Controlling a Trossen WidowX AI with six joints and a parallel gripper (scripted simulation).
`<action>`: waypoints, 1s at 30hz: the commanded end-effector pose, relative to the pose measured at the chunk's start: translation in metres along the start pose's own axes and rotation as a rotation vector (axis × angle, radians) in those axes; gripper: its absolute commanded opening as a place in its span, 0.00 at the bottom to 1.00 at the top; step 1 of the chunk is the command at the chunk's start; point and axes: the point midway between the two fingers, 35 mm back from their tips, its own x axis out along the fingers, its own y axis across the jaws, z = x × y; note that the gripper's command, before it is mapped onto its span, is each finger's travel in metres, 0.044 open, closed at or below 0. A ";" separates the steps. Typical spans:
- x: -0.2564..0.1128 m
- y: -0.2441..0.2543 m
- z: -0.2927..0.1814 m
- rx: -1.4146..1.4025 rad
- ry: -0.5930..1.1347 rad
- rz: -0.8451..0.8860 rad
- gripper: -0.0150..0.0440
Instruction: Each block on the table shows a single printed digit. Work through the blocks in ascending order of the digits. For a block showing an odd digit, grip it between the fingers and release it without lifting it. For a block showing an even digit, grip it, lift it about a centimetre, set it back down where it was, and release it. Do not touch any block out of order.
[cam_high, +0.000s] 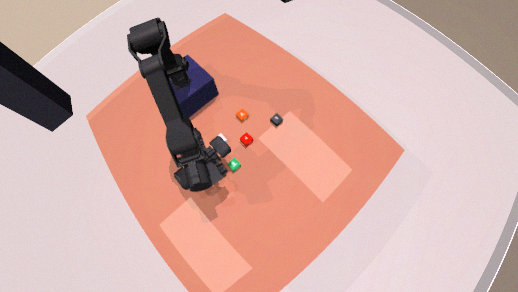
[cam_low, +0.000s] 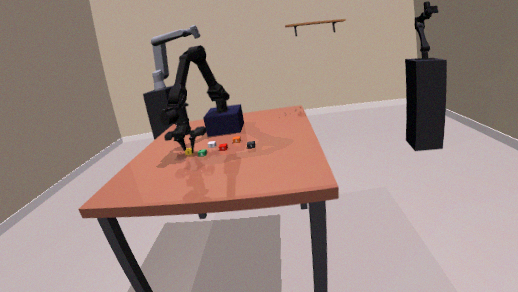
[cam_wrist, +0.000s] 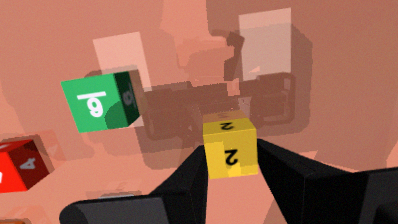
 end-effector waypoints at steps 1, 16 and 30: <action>0.002 0.001 -0.001 0.004 0.003 0.004 0.46; -0.013 0.001 -0.001 0.004 0.003 0.004 0.46; -0.013 0.001 -0.001 0.004 0.003 0.004 0.46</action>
